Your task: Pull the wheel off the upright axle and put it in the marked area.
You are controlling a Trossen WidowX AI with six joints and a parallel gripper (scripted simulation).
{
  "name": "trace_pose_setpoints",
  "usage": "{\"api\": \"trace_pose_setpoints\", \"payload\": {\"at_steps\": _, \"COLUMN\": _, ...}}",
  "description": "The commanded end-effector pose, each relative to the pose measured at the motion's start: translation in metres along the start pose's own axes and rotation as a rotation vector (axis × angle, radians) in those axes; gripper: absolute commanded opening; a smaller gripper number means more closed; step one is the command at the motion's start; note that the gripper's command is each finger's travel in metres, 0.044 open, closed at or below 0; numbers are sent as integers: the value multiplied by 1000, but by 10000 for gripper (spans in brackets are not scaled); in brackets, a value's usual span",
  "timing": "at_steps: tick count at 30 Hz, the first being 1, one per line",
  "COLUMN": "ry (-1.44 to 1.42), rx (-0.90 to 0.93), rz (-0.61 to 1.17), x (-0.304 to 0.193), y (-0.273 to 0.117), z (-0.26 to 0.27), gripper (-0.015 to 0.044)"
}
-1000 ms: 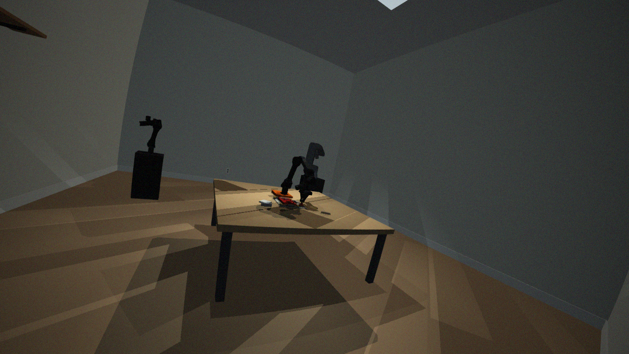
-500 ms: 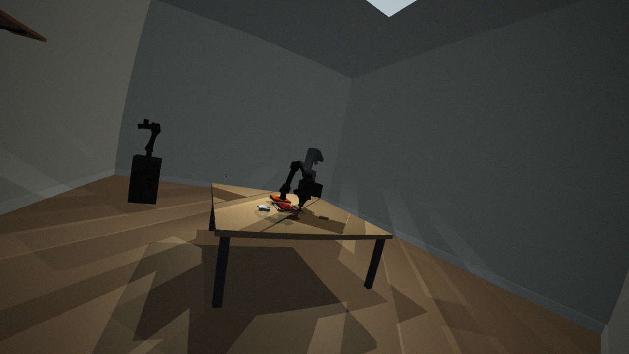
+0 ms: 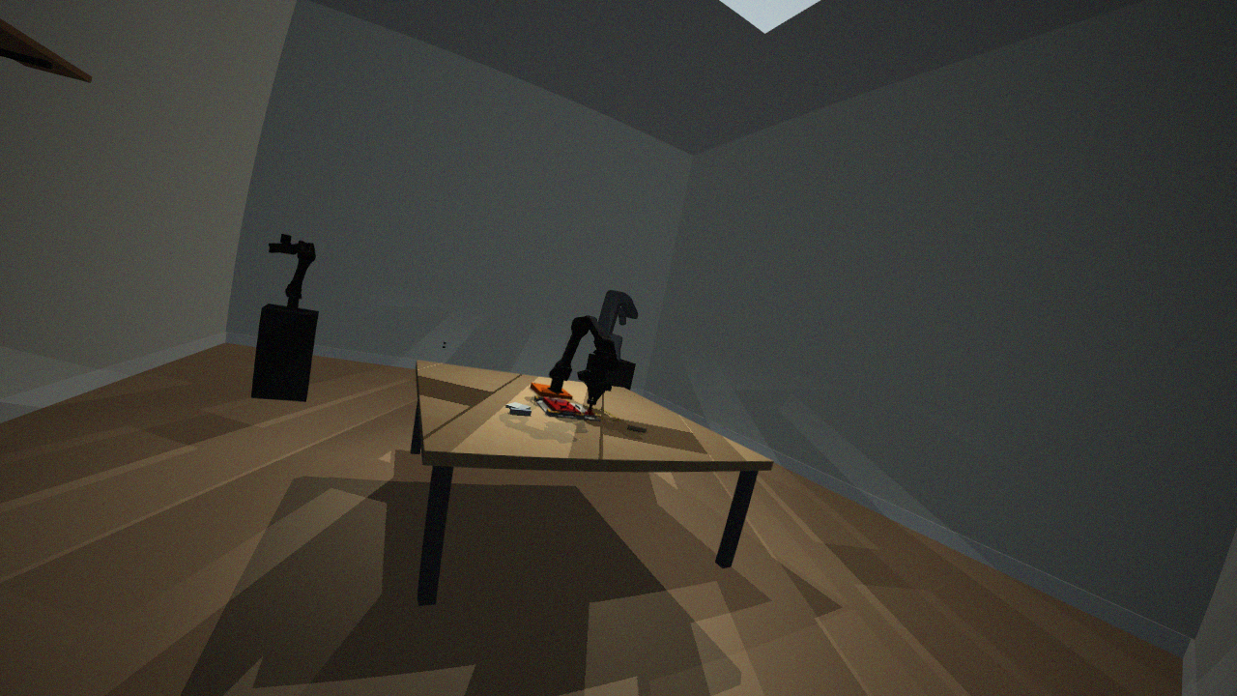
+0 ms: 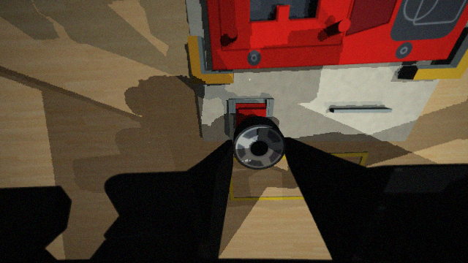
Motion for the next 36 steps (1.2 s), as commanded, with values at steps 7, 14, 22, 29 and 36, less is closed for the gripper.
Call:
{"api": "trace_pose_setpoints", "payload": {"at_steps": 7, "ry": 1, "rx": 4, "rz": -1, "x": 0, "y": -5, "z": 0, "gripper": 0}}
{"api": "trace_pose_setpoints", "payload": {"at_steps": 14, "ry": 1, "rx": 5, "rz": -1, "x": 0, "y": -7, "z": 0, "gripper": 0}}
{"api": "trace_pose_setpoints", "payload": {"at_steps": 22, "ry": 1, "rx": 6, "rz": -1, "x": 0, "y": -10, "z": 0, "gripper": 0}}
{"api": "trace_pose_setpoints", "payload": {"at_steps": 29, "ry": 1, "rx": 6, "rz": -1, "x": 0, "y": -24, "z": 0, "gripper": 0}}
{"api": "trace_pose_setpoints", "payload": {"at_steps": 36, "ry": 1, "rx": 2, "rz": 0, "x": -2, "y": -36, "z": -1, "gripper": 0}}
Point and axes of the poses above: the point midway between the two fingers, 35 mm back from their tips, its own y axis out along the fingers, its own z axis across the jaws, x = y × z, the point moved 3 cm from there along -y, back along the fingers, and after that the axes turned 5 degrees about y, right-handed, at the moved point
